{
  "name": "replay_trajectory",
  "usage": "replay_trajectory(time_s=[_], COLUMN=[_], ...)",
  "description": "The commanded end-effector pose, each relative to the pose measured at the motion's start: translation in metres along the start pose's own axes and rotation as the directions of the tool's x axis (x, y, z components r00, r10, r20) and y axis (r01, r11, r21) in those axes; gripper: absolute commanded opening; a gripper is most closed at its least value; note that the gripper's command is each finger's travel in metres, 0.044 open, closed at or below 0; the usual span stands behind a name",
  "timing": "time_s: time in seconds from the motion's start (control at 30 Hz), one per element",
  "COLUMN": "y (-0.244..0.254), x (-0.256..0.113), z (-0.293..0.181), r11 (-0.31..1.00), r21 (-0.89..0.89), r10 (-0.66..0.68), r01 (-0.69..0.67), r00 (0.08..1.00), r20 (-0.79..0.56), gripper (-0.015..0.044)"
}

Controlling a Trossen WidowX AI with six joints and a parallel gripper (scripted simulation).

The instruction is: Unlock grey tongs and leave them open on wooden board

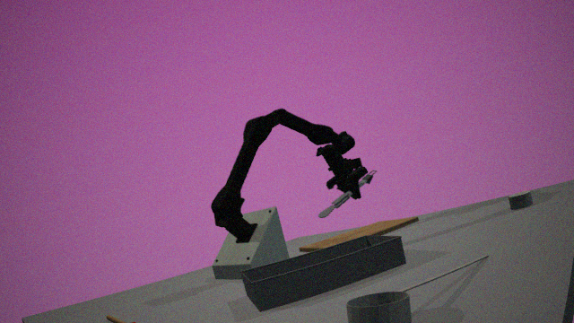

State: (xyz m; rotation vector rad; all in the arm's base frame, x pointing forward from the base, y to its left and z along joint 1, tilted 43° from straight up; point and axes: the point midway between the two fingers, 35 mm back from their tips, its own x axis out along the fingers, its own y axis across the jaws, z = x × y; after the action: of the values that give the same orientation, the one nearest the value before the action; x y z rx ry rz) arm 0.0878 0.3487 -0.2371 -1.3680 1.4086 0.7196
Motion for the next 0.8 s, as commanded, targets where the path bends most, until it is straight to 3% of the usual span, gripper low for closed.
replay_trajectory(time_s=[0.0,0.77], y=[0.0,-0.007], x=[-0.002,-0.007], z=[0.001,-0.021], r11=[1.0,1.0], r21=[0.005,0.007], r10=[0.005,-0.003], r01=[-0.004,0.006], r00=[1.0,0.95], r20=[-0.029,-0.312], gripper=[-0.015,-0.015])
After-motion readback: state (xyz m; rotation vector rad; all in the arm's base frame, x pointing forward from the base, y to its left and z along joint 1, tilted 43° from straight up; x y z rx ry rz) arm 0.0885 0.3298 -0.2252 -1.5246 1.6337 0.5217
